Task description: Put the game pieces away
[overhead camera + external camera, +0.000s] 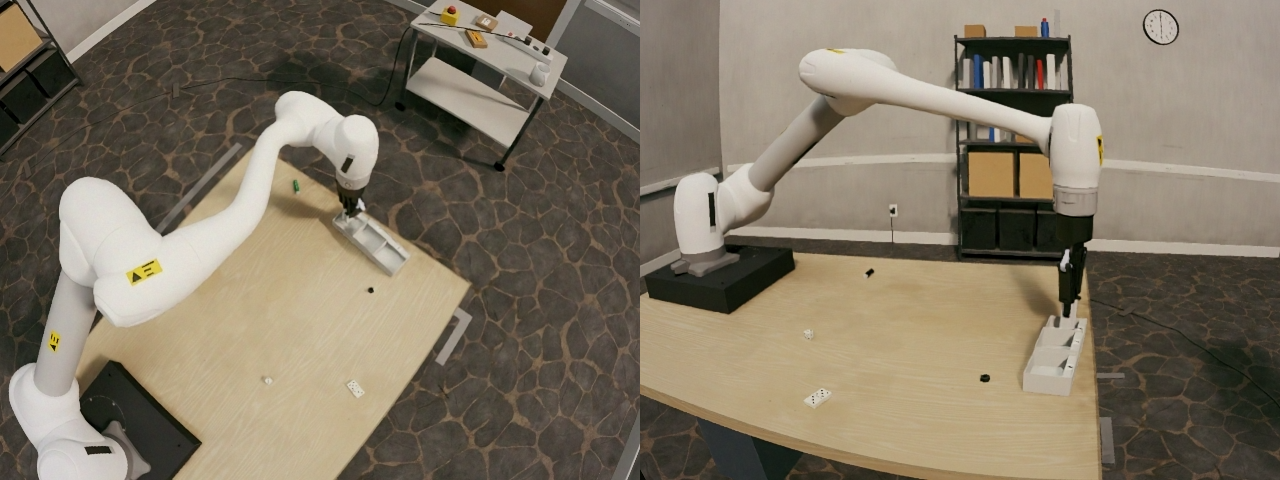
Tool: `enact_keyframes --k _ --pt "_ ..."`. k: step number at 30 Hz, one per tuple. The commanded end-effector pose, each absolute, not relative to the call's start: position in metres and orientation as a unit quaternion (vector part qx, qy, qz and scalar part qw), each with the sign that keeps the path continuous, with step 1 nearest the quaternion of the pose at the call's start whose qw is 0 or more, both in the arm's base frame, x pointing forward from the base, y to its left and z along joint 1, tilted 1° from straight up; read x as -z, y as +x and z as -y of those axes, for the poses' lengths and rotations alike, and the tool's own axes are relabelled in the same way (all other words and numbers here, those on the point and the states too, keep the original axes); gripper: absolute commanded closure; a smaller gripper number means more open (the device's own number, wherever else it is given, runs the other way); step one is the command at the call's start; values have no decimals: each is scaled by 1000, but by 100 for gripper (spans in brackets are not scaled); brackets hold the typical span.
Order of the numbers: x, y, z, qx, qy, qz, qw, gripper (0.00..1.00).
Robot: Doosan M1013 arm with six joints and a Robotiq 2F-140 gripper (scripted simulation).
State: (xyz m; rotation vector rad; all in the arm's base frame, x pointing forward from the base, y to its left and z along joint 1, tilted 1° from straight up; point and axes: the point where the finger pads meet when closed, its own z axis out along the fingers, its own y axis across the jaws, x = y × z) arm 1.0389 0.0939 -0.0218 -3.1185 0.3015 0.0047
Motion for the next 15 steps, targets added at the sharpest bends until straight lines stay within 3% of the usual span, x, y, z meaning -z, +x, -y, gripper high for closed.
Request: enact_keyframes --k 1,15 --pt "20 1039 -94 -1 -995 -96 5 85" --pt "16 1039 -94 -1 -995 -96 5 85"
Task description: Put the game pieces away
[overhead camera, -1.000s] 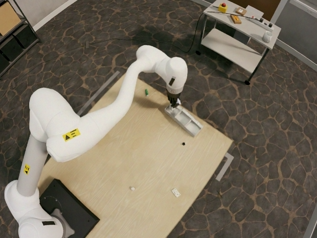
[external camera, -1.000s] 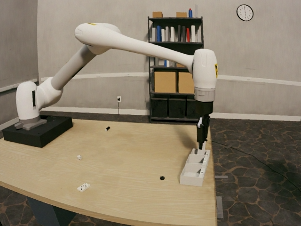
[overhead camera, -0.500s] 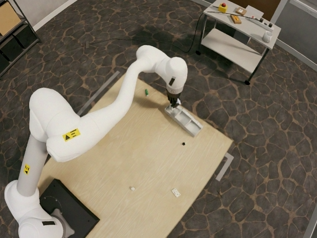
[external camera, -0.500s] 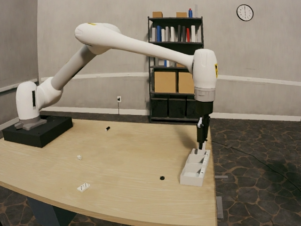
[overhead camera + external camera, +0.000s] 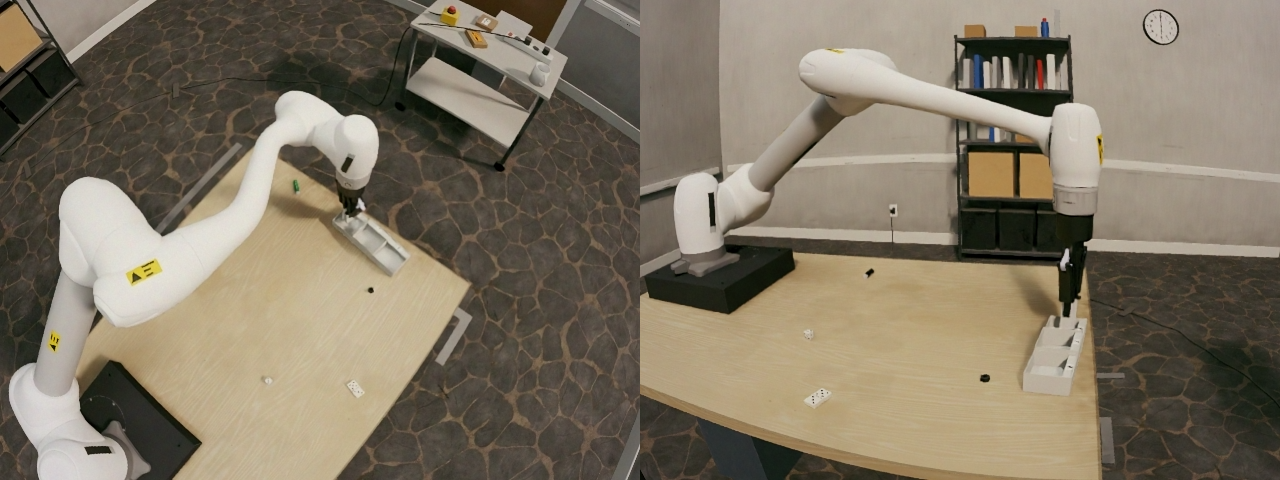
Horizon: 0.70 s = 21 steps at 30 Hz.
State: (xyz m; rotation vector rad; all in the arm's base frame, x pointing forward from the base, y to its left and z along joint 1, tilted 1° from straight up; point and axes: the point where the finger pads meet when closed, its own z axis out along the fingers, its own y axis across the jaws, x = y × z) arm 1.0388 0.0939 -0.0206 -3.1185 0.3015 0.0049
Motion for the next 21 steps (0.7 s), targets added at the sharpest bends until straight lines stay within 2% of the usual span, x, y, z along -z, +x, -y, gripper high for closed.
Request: enact_keyframes --k 1,21 --pt "15 1039 -94 -1 -995 -96 5 85" --pt "-12 1039 -94 -1 -995 -96 5 85"
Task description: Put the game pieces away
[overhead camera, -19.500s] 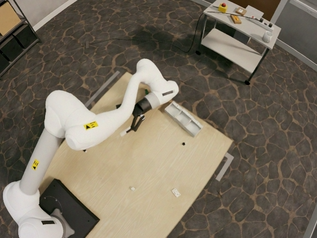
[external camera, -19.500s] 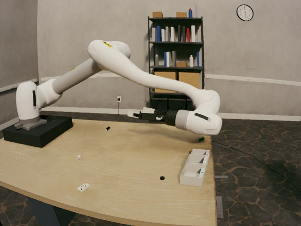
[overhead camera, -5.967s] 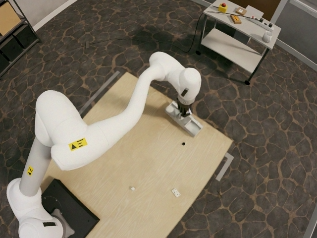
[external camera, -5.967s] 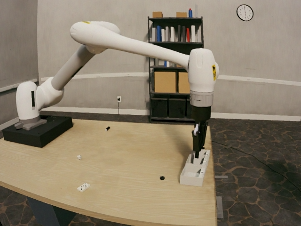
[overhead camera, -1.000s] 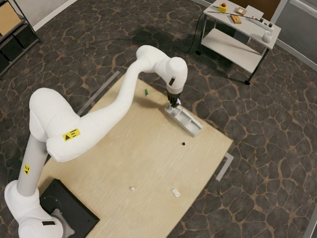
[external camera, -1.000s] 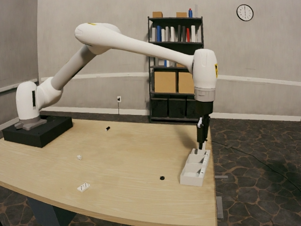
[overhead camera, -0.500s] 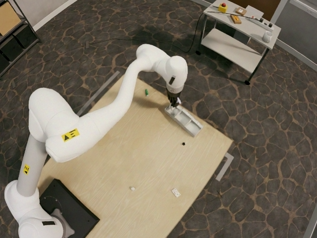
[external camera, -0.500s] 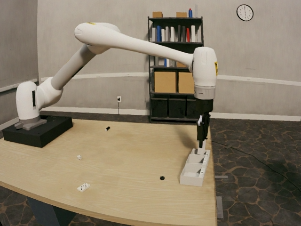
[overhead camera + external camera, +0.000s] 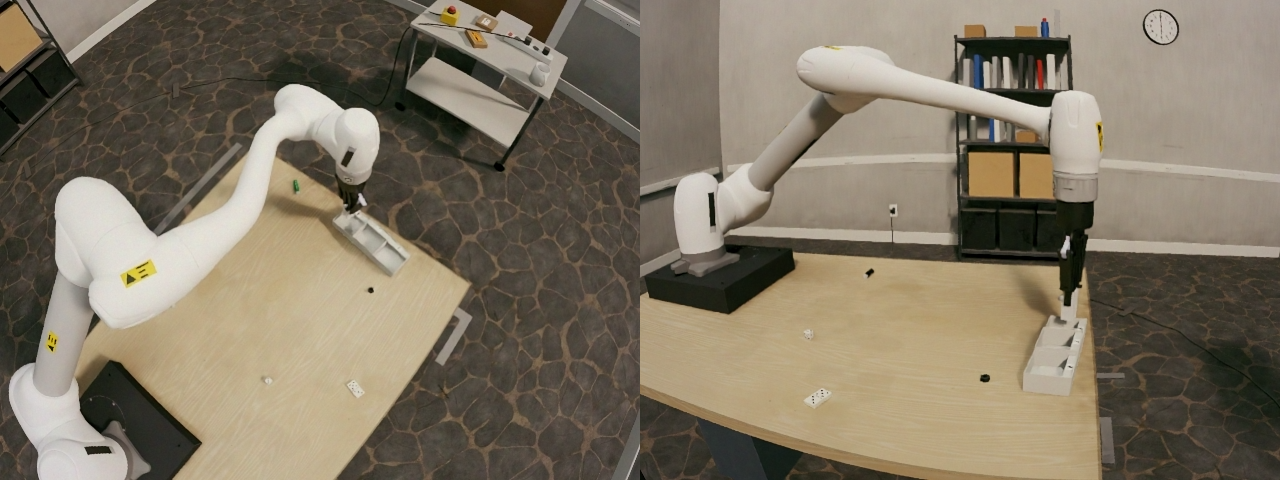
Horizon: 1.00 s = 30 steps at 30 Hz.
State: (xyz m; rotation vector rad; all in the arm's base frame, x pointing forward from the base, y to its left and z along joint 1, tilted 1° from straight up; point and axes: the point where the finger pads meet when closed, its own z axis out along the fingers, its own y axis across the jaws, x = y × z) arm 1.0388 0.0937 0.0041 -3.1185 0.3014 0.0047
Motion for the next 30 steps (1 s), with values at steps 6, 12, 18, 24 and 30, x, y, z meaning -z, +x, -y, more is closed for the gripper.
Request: enact_keyframes --k 6,12,18,24,30 --pt "-36 1039 -94 -1 -995 -96 5 85" --pt "-56 1039 -93 -1 -995 -96 5 85" --pt "-106 1039 -93 -1 -995 -96 5 85" --pt "-150 1039 -93 -1 -995 -96 5 85" --pt "-150 1039 -93 -1 -995 -96 5 85"
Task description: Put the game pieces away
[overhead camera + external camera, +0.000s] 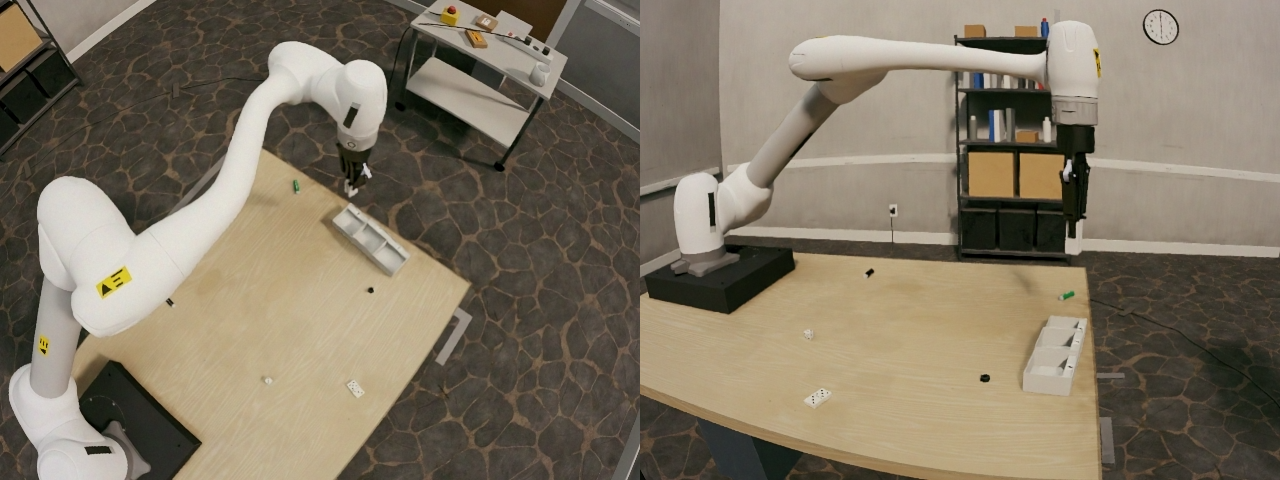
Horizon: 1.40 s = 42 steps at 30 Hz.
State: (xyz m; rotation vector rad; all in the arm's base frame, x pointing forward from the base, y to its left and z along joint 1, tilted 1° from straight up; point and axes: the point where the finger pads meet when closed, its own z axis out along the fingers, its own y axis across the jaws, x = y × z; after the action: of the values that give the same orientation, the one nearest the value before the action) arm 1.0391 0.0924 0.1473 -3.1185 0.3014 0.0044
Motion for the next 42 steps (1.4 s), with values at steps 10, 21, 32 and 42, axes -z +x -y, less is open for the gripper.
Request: enact_keyframes --k 10,21,32,42 --pt "-135 996 -45 -3 -968 -252 4 68" --pt "-118 946 9 -7 -909 -416 4 68" --pt "-101 897 63 -10 -817 -576 3 68" --pt "-82 842 123 -9 -714 -700 3 68"
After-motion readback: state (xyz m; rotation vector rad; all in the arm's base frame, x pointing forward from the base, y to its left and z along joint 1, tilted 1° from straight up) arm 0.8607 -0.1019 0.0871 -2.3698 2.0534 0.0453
